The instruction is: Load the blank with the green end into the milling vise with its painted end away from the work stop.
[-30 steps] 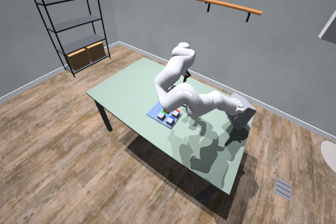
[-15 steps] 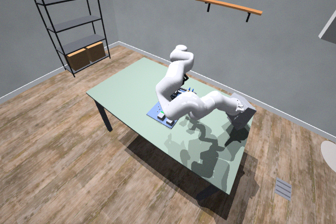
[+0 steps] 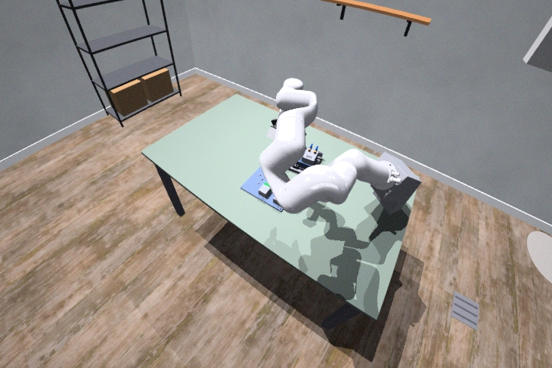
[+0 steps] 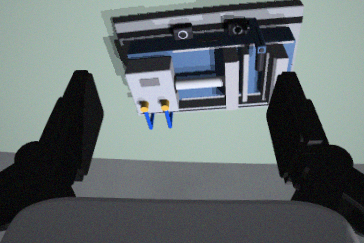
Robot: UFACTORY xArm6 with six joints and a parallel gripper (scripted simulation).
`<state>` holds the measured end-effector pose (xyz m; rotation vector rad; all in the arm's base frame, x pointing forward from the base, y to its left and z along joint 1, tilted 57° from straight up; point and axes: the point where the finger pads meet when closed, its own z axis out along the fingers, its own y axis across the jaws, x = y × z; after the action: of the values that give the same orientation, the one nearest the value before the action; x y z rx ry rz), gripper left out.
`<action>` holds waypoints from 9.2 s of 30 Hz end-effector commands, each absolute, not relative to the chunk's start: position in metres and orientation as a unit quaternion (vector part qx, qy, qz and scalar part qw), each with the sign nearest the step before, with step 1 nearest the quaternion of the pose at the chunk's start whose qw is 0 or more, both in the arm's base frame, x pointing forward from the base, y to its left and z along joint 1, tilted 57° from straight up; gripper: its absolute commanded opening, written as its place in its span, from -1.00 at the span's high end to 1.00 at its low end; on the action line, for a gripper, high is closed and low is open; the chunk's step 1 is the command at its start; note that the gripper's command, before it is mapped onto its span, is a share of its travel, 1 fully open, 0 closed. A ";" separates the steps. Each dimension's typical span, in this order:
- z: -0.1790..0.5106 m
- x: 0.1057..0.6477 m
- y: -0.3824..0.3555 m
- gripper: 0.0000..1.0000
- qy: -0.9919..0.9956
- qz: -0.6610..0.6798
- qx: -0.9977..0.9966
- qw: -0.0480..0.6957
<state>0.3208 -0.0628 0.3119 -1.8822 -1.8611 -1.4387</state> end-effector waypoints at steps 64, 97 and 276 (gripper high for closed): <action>0.424 0.290 0.056 -1.00 -0.617 -0.477 -0.623 0.063; 0.413 0.292 0.046 -1.00 -0.617 -0.477 -0.622 0.063; 0.372 0.314 0.039 -1.00 -0.617 -0.477 -0.623 0.063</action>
<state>0.3143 0.0381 0.3701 -1.8807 -1.8650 -1.4402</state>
